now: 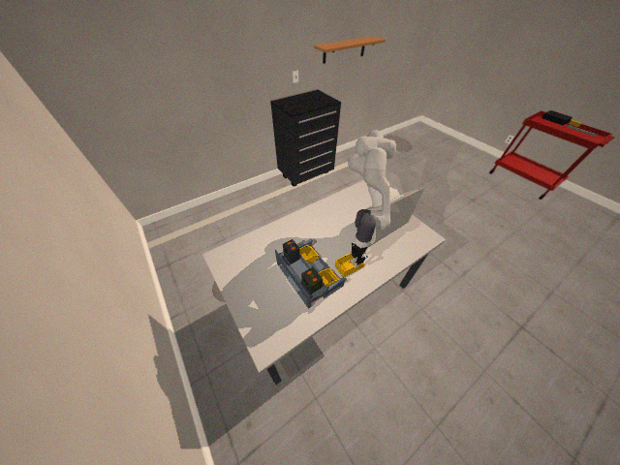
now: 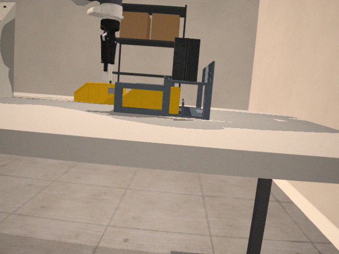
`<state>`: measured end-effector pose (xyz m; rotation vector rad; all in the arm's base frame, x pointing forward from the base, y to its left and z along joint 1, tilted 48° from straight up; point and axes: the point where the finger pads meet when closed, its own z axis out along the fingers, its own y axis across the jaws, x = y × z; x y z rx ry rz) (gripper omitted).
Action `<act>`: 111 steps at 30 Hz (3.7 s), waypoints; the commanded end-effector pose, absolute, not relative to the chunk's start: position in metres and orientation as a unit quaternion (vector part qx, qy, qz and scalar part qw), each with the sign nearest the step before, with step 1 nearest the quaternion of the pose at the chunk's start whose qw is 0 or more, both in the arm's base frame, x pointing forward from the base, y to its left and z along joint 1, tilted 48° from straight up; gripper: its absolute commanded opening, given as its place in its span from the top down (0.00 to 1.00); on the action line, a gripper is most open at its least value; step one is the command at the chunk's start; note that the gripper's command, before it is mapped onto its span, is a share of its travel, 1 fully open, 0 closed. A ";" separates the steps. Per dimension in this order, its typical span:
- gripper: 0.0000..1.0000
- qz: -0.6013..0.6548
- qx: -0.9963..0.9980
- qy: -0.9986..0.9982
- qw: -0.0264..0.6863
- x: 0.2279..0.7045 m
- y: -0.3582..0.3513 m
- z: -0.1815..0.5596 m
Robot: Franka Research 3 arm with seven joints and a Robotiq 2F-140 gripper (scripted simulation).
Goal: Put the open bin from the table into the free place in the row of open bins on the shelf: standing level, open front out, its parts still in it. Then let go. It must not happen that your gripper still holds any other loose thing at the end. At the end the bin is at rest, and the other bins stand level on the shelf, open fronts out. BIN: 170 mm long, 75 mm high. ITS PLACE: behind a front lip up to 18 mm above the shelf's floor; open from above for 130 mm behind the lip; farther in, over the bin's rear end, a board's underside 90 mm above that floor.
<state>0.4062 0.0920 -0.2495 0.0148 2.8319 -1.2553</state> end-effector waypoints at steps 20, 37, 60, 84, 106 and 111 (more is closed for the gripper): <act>0.85 -0.403 0.006 0.915 0.022 0.405 0.094 -0.250; 0.85 -0.403 0.006 0.915 0.022 0.405 0.092 -0.251; 0.85 -0.403 0.006 0.915 0.022 0.406 0.078 -0.264; 0.85 -0.403 0.006 0.915 0.022 0.406 0.062 -0.279; 0.85 -0.403 0.006 0.915 0.022 0.407 0.062 -0.280; 0.85 -0.403 0.006 0.915 0.022 0.407 0.062 -0.280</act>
